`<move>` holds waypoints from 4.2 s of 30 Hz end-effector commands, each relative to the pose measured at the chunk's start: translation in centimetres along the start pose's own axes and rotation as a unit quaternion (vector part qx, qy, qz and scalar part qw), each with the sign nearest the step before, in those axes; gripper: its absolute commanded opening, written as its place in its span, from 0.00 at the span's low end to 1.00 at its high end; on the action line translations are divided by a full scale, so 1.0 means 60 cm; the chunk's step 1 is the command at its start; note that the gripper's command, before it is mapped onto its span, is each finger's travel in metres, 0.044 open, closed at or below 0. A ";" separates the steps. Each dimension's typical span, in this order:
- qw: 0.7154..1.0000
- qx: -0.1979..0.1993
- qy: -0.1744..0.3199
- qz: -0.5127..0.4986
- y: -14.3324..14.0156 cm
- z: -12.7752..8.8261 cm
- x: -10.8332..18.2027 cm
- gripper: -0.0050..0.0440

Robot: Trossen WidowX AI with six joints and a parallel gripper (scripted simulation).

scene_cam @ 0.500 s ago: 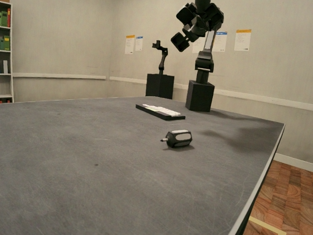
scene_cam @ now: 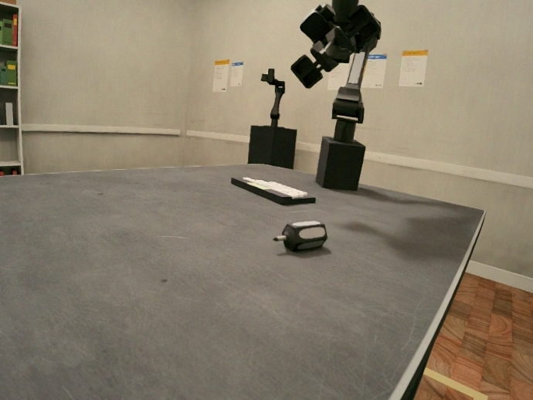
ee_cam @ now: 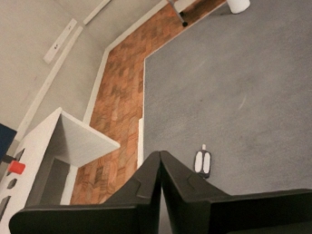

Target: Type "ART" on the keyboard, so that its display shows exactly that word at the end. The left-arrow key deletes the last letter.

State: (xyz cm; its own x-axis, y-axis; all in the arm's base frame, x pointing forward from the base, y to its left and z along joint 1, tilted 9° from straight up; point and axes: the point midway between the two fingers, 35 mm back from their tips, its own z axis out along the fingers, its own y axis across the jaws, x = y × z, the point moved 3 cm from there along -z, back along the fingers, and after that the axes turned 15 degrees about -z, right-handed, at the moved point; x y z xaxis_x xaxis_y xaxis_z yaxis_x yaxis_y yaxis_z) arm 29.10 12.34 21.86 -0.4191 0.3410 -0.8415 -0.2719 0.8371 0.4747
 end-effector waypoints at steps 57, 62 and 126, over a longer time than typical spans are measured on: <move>0.841 0.212 0.496 -0.050 -0.350 -0.025 0.252 0.00; 0.837 0.213 0.502 -0.048 -0.411 -0.055 0.245 0.00; 0.837 0.213 0.502 -0.047 -0.258 0.061 0.252 0.00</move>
State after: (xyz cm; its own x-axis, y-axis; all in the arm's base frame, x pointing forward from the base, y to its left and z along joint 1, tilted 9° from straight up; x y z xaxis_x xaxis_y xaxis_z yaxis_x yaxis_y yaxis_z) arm 28.40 5.50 0.17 -0.9892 -0.0887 -0.1170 -0.1012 0.9892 0.1057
